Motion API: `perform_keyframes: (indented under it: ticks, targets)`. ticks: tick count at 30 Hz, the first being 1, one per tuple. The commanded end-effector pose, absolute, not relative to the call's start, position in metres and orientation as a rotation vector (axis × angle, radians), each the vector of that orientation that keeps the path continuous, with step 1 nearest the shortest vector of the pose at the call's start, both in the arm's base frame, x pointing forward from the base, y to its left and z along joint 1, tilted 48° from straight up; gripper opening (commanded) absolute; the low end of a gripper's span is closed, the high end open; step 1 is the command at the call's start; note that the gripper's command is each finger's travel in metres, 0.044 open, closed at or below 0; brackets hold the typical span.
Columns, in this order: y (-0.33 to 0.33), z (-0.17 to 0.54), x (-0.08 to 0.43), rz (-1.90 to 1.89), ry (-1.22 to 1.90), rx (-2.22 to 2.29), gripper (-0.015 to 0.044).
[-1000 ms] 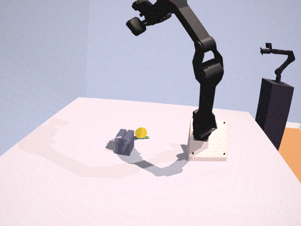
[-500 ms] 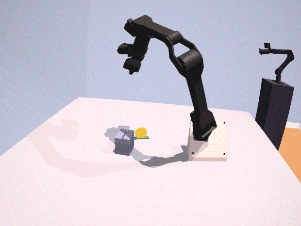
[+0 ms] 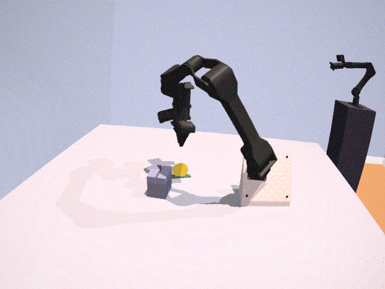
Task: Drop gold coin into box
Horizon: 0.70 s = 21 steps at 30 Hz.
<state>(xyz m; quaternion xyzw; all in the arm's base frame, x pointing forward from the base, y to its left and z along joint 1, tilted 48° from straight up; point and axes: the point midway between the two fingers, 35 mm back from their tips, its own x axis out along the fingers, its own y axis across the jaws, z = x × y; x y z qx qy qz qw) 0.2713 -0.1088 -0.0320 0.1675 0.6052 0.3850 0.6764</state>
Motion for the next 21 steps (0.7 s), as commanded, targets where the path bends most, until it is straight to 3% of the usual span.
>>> perform_keyframes:
  ticks: [1, 21]
  targets:
    - [-0.104, -0.037, 0.269, 0.889, 1.345, 0.373, 0.0161]
    - [-0.066, -0.075, 0.265, 0.889, 1.344, 0.374, 0.0161]
